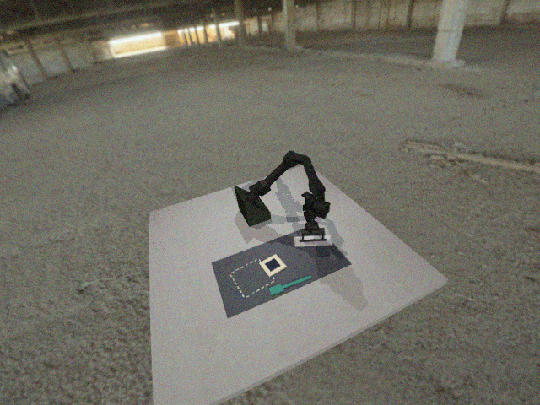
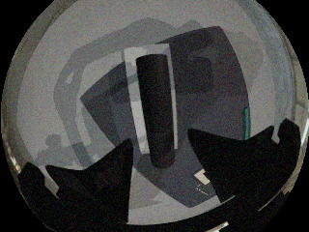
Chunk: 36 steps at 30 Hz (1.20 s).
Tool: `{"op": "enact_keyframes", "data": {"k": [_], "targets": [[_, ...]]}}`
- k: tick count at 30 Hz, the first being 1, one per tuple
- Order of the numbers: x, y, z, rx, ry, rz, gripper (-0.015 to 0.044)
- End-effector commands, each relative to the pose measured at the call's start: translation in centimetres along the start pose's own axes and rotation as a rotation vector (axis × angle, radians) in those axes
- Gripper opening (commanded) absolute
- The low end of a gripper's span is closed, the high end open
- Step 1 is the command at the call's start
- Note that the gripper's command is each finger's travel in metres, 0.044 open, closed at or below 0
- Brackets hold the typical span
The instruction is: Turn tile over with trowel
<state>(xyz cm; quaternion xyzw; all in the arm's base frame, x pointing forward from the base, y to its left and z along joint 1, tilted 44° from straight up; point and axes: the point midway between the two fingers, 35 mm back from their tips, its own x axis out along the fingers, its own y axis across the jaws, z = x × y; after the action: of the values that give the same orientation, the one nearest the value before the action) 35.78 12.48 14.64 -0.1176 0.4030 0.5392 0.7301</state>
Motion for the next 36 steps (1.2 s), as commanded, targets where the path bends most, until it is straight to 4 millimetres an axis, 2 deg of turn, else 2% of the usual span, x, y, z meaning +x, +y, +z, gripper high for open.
{"op": "enact_keyframes", "data": {"k": [1, 4, 5, 7, 12, 24, 36], "targets": [[-1.6, 0.2, 0.5, -0.016, -0.014, -0.006, 0.027], [-1.6, 0.2, 0.5, -0.016, -0.014, -0.006, 0.027], [-1.7, 0.0, 0.3, -0.009, -0.012, -0.014, 0.0296], [-2.8, 0.1, 0.3, -0.009, -0.012, -0.014, 0.03], [-2.2, 0.3, 0.1, -0.013, 0.021, -0.043, 0.03], [1.1, 1.7, -0.9, -0.035, 0.174, -0.345, 0.03], [2.1, 3.2, -0.6, -0.011, 0.112, -0.695, 0.03]]}}
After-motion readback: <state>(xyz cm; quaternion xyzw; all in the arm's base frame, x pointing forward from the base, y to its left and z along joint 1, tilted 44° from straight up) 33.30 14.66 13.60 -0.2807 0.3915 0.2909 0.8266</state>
